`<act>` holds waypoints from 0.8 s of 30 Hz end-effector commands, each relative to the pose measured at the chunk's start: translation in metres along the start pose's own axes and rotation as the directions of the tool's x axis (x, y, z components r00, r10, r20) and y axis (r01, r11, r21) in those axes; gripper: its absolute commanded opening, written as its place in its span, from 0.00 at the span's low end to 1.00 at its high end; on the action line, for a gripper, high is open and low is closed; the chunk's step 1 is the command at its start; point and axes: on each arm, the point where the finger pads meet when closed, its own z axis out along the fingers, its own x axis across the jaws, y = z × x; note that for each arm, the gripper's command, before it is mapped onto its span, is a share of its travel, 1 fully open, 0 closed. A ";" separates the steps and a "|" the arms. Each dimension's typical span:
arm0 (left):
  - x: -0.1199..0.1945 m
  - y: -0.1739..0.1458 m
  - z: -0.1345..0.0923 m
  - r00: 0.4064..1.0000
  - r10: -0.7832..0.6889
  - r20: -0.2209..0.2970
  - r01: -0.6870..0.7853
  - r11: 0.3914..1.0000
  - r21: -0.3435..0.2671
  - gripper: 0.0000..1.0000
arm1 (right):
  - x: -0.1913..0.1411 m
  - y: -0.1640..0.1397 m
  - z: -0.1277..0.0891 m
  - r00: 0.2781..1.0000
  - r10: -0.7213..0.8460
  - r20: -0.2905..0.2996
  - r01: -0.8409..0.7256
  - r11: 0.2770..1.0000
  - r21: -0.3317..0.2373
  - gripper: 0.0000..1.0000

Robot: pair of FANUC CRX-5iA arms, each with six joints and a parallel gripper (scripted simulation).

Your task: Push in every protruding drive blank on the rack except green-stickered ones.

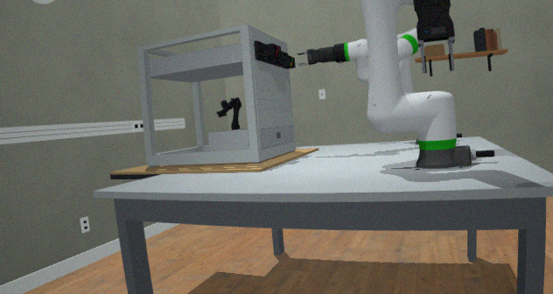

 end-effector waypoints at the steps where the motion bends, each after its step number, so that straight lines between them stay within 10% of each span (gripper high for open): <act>1: 0.000 0.000 -0.001 1.000 0.000 0.000 0.000 1.000 -0.002 1.00 | -0.001 0.000 0.000 1.000 0.001 0.002 -0.001 1.000 0.000 1.00; 24: 0.000 0.000 -0.001 1.000 0.000 0.000 0.000 1.000 -0.002 1.00 | -0.006 0.034 0.000 1.000 0.001 0.002 -0.001 1.000 0.000 1.00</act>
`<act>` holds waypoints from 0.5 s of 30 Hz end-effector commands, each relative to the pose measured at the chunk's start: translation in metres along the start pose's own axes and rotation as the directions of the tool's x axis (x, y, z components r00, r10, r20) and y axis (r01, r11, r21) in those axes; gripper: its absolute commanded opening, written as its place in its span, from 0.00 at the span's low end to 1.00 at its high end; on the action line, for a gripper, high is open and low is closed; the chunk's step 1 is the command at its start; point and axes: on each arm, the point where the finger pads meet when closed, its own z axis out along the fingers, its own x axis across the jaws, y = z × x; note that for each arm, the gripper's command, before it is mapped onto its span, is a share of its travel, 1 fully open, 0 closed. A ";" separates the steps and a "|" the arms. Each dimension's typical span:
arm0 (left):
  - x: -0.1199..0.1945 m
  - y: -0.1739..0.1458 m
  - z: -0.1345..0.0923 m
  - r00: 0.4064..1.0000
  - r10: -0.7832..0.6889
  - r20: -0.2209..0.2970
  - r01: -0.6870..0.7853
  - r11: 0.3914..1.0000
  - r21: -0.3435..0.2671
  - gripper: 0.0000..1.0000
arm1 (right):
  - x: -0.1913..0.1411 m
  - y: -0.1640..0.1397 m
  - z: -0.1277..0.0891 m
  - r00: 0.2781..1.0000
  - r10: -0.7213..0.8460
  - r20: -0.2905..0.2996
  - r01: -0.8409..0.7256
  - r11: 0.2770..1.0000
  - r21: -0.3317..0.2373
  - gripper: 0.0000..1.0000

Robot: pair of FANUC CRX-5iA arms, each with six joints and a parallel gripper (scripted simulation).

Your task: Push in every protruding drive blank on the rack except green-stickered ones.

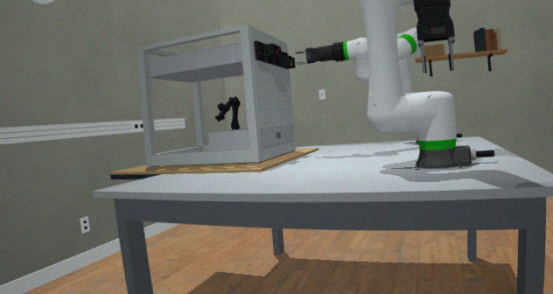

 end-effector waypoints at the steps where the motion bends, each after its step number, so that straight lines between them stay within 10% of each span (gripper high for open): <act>1: 0.000 0.000 -0.001 1.000 0.000 0.000 0.000 1.000 -0.002 1.00 | -0.003 0.015 0.000 1.000 0.001 0.001 -0.001 1.000 0.001 1.00; 15: 0.000 0.000 -0.001 1.000 0.000 0.000 0.000 1.000 -0.002 1.00 | -0.013 0.087 0.000 1.000 0.001 0.001 -0.001 1.000 0.000 1.00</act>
